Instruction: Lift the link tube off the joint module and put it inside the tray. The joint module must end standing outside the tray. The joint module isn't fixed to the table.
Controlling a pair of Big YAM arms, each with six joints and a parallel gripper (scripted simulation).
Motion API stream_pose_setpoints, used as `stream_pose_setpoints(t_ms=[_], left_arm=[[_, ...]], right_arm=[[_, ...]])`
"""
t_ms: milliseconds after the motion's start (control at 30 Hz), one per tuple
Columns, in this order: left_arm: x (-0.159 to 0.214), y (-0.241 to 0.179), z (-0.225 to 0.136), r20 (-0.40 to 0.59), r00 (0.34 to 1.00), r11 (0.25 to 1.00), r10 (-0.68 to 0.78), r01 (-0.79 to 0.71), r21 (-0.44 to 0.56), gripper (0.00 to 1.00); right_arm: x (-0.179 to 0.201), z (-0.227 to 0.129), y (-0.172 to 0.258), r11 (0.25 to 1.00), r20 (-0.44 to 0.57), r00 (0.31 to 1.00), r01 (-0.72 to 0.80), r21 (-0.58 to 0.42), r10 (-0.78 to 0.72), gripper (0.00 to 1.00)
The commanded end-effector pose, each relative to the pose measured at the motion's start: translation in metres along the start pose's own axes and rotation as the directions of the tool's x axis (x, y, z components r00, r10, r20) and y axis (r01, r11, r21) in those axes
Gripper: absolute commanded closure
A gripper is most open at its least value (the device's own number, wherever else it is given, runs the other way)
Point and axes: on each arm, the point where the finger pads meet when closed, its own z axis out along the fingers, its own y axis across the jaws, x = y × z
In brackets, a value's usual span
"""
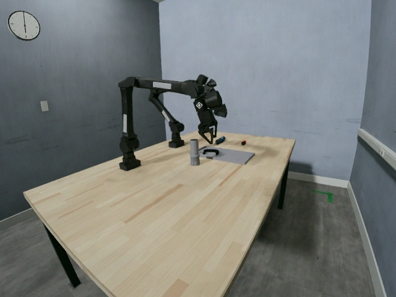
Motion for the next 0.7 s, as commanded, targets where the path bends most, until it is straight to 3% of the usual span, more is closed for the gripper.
stream_pose_setpoints(t_ms=[0, 567, 667], left_arm=[[-0.005, -0.004, -0.003, 0.013, 1.000, 1.000, 0.001, -0.001, 0.008, 0.00], [-0.005, -0.004, -0.003, 0.013, 1.000, 1.000, 0.001, -0.001, 0.008, 0.00], [0.017, -0.003, 0.005, -0.036, 0.999, 1.000, -0.011, 0.011, -0.008, 0.00]], right_arm=[[-0.007, -0.010, 0.000, 1.000, 0.026, 1.000, 0.004, 0.004, -0.004, 0.00], [-0.007, -0.010, 0.000, 1.000, 0.026, 1.000, 0.004, 0.004, -0.004, 0.00], [-0.007, -0.011, 0.000, 1.000, 0.027, 1.000, 0.004, 0.004, -0.005, 0.00]])
